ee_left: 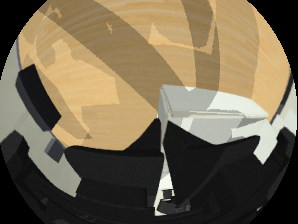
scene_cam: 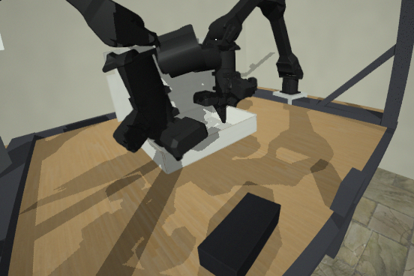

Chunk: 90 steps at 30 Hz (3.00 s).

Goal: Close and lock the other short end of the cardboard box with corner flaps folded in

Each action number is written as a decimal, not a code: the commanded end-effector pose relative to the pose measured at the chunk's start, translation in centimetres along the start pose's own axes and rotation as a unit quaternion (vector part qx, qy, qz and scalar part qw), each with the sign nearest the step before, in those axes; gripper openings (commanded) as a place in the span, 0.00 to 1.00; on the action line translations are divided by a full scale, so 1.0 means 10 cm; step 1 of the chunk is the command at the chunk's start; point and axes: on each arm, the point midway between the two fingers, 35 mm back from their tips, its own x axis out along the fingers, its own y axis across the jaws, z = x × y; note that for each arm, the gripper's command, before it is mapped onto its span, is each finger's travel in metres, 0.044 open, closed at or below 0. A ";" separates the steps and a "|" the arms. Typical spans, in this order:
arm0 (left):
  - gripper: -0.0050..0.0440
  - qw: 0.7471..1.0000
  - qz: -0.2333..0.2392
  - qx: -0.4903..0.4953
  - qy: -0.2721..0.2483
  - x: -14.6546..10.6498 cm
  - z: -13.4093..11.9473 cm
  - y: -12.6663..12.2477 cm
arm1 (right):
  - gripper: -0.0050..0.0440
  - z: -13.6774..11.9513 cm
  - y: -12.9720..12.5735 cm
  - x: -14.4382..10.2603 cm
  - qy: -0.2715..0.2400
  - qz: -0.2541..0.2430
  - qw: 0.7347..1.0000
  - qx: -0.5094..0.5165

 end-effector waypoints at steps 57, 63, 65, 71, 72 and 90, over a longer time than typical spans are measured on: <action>0.23 1.000 0.013 -0.002 0.007 -0.11 -0.05 0.06 | 1.00 0.00 -0.03 -0.11 0.001 -0.011 1.000 0.003; 0.23 1.000 0.013 -0.002 0.007 -0.11 -0.05 0.06 | 1.00 -0.01 -0.03 -0.54 0.001 -0.011 1.000 0.003; 0.23 1.000 0.013 -0.002 0.007 -0.11 -0.05 0.06 | 1.00 -0.01 -0.01 -0.74 0.001 -0.011 1.000 0.003; 0.23 1.000 0.013 -0.002 0.007 -0.11 -0.05 0.06 | 1.00 -0.01 -0.01 -0.78 0.001 -0.011 1.000 0.003; 0.23 1.000 0.013 -0.002 0.007 -0.11 -0.05 0.06 | 1.00 -0.01 -0.01 -0.78 0.001 -0.011 1.000 0.003; 0.23 1.000 0.013 -0.002 0.007 -0.11 -0.05 0.06 | 1.00 0.43 0.37 -0.85 -0.001 -0.009 1.000 0.002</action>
